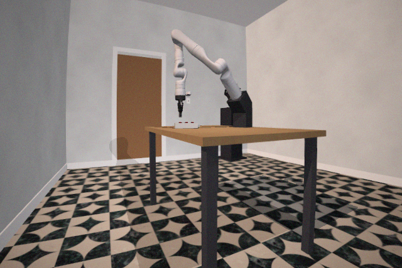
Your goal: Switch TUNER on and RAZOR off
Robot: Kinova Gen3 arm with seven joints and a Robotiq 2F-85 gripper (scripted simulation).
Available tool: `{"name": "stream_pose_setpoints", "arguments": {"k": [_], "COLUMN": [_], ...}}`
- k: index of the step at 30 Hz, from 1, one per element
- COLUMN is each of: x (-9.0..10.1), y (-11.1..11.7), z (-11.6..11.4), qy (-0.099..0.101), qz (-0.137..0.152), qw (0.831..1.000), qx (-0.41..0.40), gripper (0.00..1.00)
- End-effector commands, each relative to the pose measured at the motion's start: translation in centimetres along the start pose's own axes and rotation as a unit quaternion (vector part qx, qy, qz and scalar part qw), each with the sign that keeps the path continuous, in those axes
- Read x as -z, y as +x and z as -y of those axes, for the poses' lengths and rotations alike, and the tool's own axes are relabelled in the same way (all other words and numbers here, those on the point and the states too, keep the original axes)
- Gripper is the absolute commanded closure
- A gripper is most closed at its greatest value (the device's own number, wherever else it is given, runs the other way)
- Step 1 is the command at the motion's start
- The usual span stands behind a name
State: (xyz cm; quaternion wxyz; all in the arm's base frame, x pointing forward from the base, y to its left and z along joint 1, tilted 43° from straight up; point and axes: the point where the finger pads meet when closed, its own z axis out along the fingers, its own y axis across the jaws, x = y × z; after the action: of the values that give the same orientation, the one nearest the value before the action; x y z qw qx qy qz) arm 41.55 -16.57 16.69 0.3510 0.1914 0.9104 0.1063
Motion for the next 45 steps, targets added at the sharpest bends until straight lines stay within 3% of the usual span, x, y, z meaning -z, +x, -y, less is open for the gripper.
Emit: {"name": "stream_pose_setpoints", "arguments": {"k": [1,22,30,37,39,45], "x": [0.0,1.5,3.9,7.0,7.0,9.9], "y": [0.0,-1.7,-4.0,-6.4,-6.4,-8.4], "z": [0.0,0.4,0.8,1.2,1.2,1.5], "qy": [0.0,0.01,0.028,0.056,0.056,0.09], "qz": [0.0,0.024,0.059,0.098,0.098,0.131], "qw": [1.0,1.0,0.998,0.993,0.993,0.984], "qx": [0.0,0.008,0.023,0.046,0.046,0.075], "gripper": [1.0,1.0,1.0,1.0,1.0,1.0]}}
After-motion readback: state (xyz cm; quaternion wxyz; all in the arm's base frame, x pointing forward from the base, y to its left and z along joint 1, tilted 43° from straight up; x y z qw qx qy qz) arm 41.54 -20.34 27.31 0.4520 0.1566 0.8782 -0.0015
